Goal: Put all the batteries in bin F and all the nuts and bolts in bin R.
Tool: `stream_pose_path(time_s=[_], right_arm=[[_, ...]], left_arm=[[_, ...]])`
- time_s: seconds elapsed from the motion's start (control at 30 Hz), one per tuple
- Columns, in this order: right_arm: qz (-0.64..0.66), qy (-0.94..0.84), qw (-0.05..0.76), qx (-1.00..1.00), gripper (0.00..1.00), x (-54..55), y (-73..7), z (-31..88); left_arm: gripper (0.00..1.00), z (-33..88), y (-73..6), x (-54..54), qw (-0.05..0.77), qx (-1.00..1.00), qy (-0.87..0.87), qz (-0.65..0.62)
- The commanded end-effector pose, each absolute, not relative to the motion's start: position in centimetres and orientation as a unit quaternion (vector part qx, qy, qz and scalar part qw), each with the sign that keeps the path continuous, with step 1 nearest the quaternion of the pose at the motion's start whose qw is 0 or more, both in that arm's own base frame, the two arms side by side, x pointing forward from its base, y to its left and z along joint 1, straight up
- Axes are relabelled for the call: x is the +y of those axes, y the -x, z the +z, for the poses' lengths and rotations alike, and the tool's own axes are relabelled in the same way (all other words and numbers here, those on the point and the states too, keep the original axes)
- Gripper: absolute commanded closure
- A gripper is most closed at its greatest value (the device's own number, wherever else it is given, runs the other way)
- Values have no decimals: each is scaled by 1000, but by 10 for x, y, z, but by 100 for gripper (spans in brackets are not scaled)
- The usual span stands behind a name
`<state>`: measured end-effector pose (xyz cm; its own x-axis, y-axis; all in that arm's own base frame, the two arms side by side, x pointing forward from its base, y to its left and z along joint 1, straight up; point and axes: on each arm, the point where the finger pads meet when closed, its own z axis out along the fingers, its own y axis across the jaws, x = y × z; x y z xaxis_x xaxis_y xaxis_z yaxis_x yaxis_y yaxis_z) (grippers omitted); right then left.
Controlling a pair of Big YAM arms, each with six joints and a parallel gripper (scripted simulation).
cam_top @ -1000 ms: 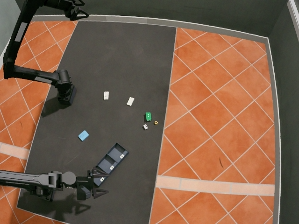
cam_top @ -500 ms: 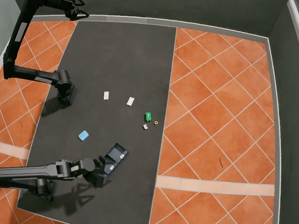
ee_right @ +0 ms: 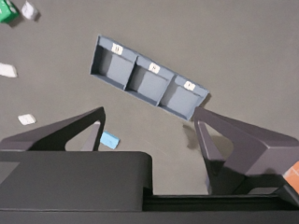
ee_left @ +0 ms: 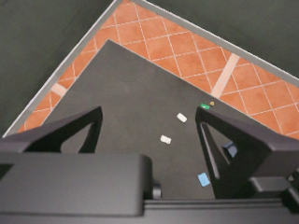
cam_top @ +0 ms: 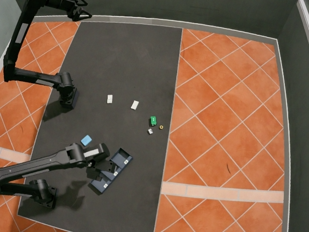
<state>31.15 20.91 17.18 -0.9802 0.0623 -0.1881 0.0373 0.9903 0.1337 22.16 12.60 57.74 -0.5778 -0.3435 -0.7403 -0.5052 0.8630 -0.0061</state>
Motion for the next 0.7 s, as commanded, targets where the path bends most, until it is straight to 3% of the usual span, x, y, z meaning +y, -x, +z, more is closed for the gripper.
stream_pose_path(time_s=[0.0, 0.13, 0.67], right_arm=[[52, 3, 76, 996, 0, 222, -311, 200], [12, 32, 14, 999, 0, 224, -287, 216], [18, 20, 24, 999, 0, 217, -294, 221]], left_arm=[[0, 603, -211, 121, 415, 872, 234, 111], [0, 603, -211, 121, 415, 872, 234, 111], [0, 603, -211, 121, 415, 872, 234, 111]])
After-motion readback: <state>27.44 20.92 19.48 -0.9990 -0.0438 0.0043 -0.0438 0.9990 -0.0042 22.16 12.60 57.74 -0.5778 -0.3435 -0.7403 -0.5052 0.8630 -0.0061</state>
